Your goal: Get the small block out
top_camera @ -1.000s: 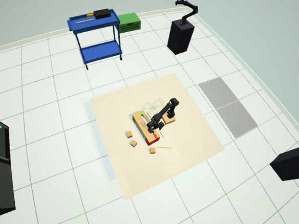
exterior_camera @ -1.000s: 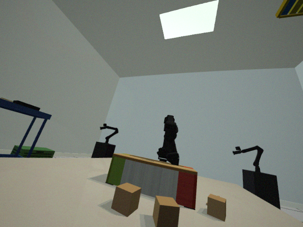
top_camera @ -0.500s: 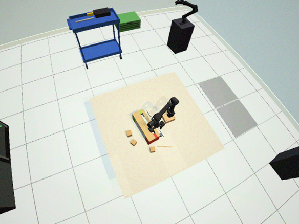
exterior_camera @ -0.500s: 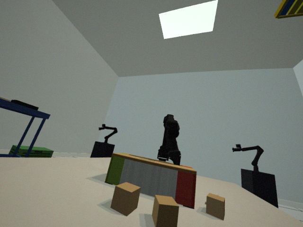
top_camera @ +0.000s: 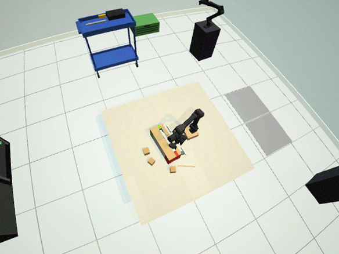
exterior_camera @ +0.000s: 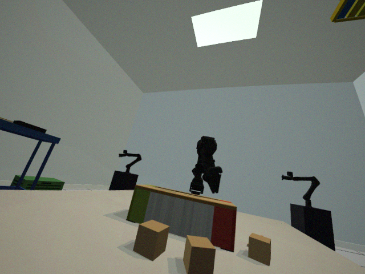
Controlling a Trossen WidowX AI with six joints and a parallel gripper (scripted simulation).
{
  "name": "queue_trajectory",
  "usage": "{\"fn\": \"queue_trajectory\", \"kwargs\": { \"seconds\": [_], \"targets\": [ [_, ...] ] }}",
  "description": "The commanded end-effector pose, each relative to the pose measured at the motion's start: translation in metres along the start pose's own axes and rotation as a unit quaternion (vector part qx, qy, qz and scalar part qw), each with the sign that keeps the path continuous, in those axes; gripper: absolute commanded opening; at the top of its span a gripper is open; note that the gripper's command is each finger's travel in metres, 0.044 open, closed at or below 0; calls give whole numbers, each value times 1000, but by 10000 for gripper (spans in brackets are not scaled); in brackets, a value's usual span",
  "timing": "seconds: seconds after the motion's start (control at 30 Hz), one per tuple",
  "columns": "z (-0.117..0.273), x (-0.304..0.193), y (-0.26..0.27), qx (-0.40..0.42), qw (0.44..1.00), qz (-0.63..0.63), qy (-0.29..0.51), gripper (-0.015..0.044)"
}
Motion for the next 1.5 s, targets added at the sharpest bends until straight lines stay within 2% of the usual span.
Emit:
{"fn": "queue_trajectory", "kwargs": {
  "seconds": [0.0,0.13,0.3,0.47,0.73,0.97,1.47],
  "targets": [
    [2,-7,-1,14,977,209,-23,285],
    [0,-13,-7,4,906,421,-49,285],
    [-3,-20,-14,-19,753,653,-76,285],
    [-4,-25,-18,-37,644,759,-93,285],
    [-5,-30,-23,-65,468,876,-103,285],
    [-6,-35,-28,-94,291,946,-107,285],
    [-6,-45,-37,-159,-105,977,-93,285]
  ]
}}
Point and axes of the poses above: the point midway between the two fingers, 35 mm back from their tips, its own z axis back along the fingers, its own y axis across the jaws, x = y × z, the point moved 1 cm from there along z, back along the fingers, and after that the axes turned 5 degrees about -z, right-handed, at the moved point
